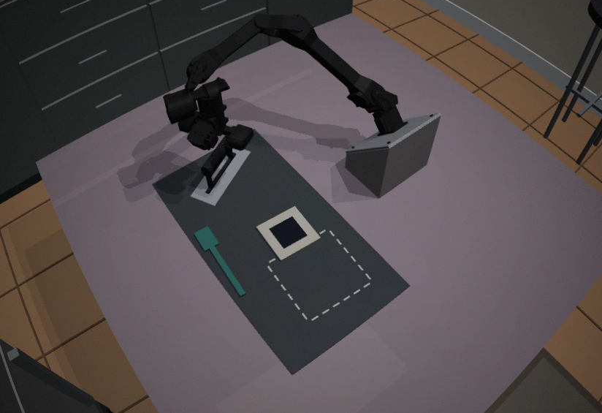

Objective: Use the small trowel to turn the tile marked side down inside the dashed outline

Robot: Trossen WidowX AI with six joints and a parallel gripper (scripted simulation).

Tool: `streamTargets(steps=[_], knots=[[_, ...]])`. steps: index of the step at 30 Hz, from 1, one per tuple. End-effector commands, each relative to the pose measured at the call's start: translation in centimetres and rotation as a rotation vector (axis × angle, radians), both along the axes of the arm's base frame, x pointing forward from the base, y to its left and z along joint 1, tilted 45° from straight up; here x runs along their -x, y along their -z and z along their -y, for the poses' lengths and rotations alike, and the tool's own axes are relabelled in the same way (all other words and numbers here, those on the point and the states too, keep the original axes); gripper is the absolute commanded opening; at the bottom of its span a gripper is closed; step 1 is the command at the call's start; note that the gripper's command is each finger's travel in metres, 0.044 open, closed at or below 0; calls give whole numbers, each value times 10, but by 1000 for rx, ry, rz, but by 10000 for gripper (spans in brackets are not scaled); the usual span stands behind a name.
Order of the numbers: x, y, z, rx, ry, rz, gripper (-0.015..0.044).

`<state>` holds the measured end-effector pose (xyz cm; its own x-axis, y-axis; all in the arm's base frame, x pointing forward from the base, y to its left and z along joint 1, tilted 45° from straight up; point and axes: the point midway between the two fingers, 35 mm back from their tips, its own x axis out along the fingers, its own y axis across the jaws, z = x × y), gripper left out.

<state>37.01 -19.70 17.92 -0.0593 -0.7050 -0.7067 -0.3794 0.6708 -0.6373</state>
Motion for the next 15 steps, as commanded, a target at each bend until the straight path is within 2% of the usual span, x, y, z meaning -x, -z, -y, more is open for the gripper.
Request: streamTargets(steps=[1, 15], knots=[[1, 7, 5, 0, -1, -10, 270], [2, 20, 18, 2, 0, -10, 263]])
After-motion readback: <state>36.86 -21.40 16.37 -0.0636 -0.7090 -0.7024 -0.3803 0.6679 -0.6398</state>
